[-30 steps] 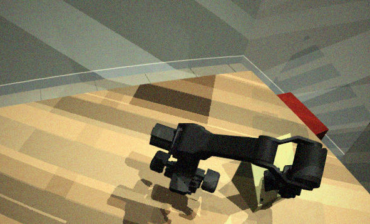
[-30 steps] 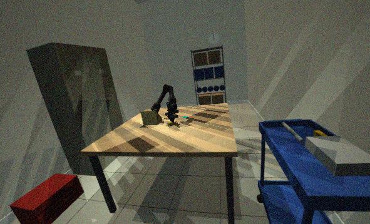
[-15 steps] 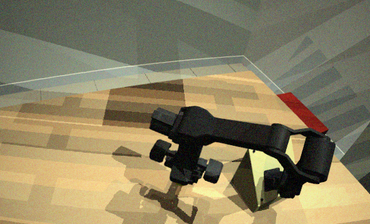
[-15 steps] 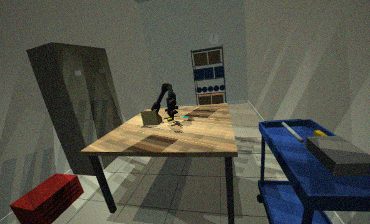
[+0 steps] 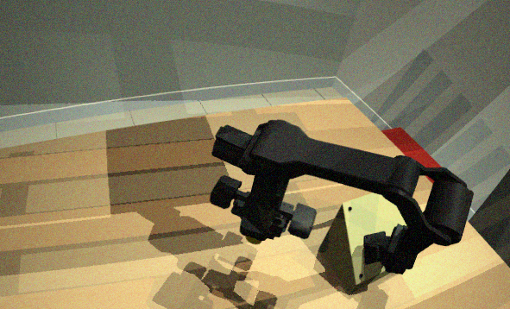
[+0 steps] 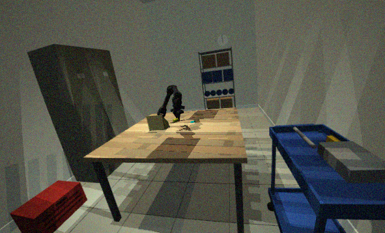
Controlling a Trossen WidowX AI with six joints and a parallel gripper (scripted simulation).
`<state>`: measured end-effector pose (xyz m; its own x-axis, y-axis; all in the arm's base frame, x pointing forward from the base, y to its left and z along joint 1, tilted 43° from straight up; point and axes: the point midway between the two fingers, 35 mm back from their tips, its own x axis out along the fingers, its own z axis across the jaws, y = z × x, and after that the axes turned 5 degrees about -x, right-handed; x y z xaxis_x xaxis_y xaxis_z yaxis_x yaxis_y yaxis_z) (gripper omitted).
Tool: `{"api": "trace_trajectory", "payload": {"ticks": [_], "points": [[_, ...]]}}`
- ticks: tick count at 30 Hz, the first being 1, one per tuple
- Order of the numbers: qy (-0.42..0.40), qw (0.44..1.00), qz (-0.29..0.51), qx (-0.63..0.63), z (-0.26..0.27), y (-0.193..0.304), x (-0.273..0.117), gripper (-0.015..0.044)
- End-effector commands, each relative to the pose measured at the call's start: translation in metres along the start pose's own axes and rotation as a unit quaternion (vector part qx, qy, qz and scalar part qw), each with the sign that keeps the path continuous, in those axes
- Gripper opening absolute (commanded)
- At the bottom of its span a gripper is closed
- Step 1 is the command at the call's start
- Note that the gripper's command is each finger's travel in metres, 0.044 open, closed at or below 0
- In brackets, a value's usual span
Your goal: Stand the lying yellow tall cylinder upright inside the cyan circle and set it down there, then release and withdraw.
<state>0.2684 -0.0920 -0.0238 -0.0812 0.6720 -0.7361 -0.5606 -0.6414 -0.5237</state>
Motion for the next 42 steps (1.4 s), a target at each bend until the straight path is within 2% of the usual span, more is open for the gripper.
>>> {"api": "trace_trajectory", "payload": {"ticks": [1,42], "points": [[0.002,1.0,0.002,-0.004,0.001,0.0,-0.01,0.0105],[0.023,0.973,0.008,0.228,0.016,-0.114,-0.022,0.0105]]}}
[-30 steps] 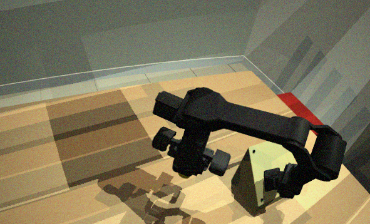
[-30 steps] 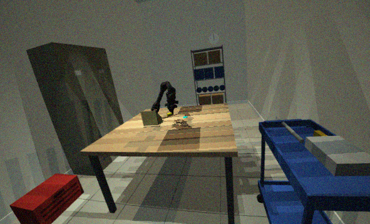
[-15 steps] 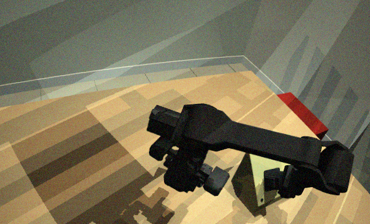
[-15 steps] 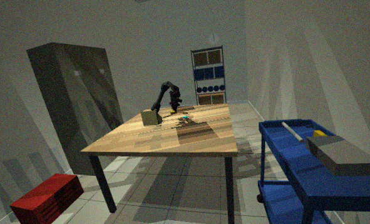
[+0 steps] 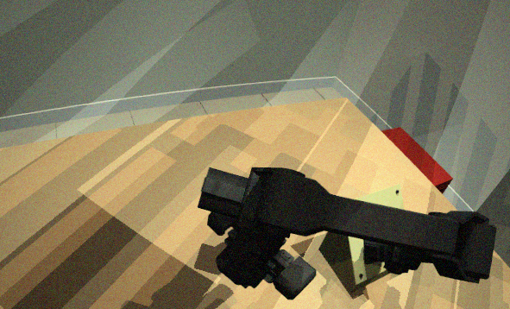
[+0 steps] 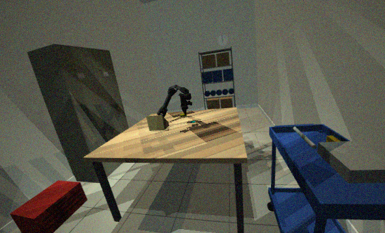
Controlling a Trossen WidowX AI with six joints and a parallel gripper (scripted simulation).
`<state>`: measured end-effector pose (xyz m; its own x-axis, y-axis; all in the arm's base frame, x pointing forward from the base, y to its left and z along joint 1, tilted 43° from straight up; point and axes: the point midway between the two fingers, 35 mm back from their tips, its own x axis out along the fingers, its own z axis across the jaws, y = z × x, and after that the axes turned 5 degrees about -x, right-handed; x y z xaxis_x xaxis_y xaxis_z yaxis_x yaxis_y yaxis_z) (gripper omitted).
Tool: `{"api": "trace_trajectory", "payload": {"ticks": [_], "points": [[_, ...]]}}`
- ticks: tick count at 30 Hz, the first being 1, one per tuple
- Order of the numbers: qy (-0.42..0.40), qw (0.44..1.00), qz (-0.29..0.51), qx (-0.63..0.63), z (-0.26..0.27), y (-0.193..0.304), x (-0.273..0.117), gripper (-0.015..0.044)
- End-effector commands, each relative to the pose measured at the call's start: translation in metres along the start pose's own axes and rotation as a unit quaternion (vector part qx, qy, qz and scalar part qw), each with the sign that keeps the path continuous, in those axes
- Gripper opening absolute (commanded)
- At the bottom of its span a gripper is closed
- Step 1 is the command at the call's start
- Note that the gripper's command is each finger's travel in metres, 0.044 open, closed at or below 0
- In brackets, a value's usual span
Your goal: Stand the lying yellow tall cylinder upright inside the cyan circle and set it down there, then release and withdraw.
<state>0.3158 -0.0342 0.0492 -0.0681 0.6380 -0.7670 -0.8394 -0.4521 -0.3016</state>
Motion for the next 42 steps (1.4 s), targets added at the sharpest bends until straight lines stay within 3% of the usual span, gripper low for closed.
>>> {"api": "trace_trajectory", "payload": {"ticks": [1,42], "points": [[0.001,0.999,-0.003,0.034,0.009,-0.012,-0.004,0.0105],[-0.021,0.945,-0.002,0.325,0.103,-0.084,-0.017,0.0105]]}}
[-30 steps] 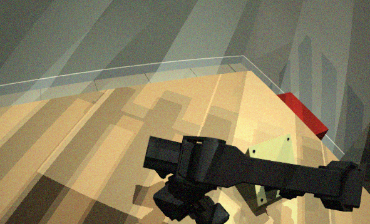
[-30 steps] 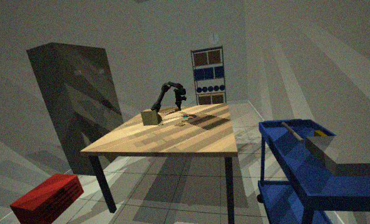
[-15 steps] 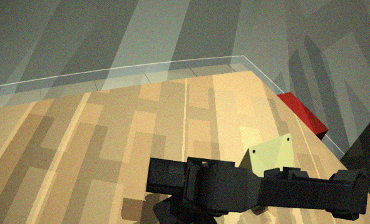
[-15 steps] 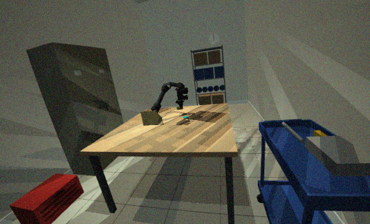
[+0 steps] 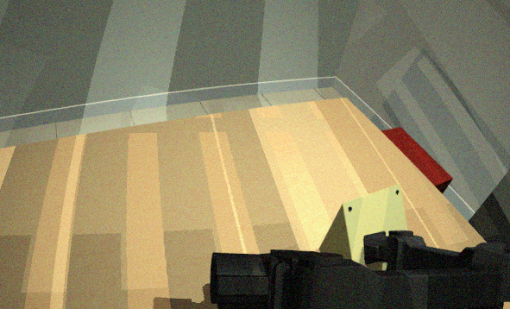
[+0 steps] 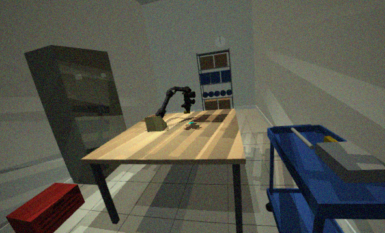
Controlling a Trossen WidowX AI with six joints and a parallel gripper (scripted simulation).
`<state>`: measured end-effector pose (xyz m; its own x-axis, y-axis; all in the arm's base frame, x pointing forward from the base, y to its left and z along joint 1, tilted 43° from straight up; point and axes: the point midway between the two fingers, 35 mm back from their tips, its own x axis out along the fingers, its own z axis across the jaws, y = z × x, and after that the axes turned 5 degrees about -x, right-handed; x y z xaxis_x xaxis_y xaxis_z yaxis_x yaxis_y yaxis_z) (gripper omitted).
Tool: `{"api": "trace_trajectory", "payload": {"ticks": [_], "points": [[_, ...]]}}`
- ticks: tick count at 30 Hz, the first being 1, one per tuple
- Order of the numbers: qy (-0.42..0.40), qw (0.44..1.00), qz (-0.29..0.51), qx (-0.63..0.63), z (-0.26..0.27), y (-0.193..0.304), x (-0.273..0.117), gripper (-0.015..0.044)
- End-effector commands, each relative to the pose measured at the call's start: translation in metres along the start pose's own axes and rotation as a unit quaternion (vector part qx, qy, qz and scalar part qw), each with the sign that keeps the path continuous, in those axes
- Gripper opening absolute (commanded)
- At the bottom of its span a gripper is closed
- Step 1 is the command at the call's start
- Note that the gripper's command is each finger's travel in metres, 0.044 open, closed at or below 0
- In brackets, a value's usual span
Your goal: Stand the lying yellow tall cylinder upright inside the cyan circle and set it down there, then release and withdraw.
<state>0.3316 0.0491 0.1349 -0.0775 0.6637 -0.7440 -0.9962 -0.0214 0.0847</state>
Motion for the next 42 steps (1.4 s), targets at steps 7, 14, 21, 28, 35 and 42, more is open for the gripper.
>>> {"api": "trace_trajectory", "payload": {"ticks": [7,14,21,28,35,42], "points": [[-0.008,0.997,0.001,0.072,0.032,0.004,-0.004,0.0105],[-0.004,0.997,0.0,0.074,0.033,0.004,-0.002,0.0105],[0.017,0.998,-0.008,0.067,0.031,0.006,0.003,0.0105],[0.038,0.997,-0.016,0.061,0.028,0.006,0.007,0.0105],[0.058,0.997,-0.027,0.054,0.026,0.007,0.012,0.0105],[0.077,0.995,-0.038,0.048,0.024,0.007,0.016,0.0105]]}}
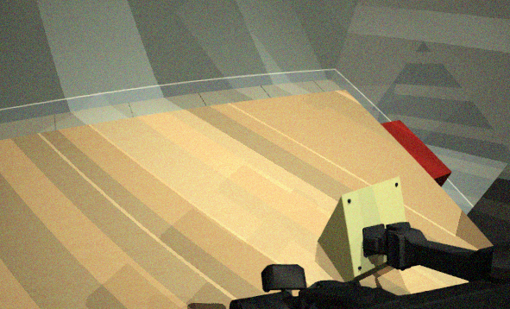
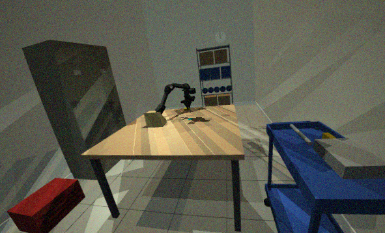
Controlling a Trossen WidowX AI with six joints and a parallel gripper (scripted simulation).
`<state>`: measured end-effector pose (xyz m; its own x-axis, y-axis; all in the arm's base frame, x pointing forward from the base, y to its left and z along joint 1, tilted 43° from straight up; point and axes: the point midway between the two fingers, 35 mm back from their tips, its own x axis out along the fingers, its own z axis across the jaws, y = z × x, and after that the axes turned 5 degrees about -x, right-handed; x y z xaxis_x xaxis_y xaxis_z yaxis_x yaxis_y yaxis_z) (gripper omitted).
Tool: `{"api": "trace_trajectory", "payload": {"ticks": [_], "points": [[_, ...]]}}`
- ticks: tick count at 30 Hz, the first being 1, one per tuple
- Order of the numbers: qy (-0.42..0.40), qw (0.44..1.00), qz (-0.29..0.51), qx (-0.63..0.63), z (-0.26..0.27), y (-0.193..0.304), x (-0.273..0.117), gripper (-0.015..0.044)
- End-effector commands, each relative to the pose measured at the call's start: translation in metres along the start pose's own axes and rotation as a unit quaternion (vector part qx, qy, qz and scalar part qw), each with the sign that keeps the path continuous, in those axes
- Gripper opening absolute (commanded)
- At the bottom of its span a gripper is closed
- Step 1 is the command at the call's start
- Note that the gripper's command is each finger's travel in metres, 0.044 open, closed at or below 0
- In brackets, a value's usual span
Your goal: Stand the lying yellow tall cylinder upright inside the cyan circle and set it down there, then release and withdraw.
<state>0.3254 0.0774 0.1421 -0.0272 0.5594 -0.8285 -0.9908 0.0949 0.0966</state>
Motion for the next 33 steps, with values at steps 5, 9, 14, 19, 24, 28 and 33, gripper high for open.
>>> {"api": "trace_trajectory", "payload": {"ticks": [5,9,14,19,24,28,33], "points": [[0.024,1.0,-0.017,-0.005,-0.002,0.001,0.005,0.0105],[0.034,0.999,-0.025,-0.008,-0.003,0.001,0.007,0.0105],[0.046,0.998,-0.036,-0.012,-0.004,0.001,0.01,0.0105],[0.057,0.997,-0.047,-0.015,-0.005,0.001,0.012,0.0105],[0.068,0.996,-0.059,-0.018,-0.005,0.001,0.014,0.0105],[0.077,0.994,-0.068,-0.02,-0.006,0.0,0.016,0.0105],[0.087,0.993,-0.081,-0.023,-0.006,0.0,0.018,0.0105]]}}
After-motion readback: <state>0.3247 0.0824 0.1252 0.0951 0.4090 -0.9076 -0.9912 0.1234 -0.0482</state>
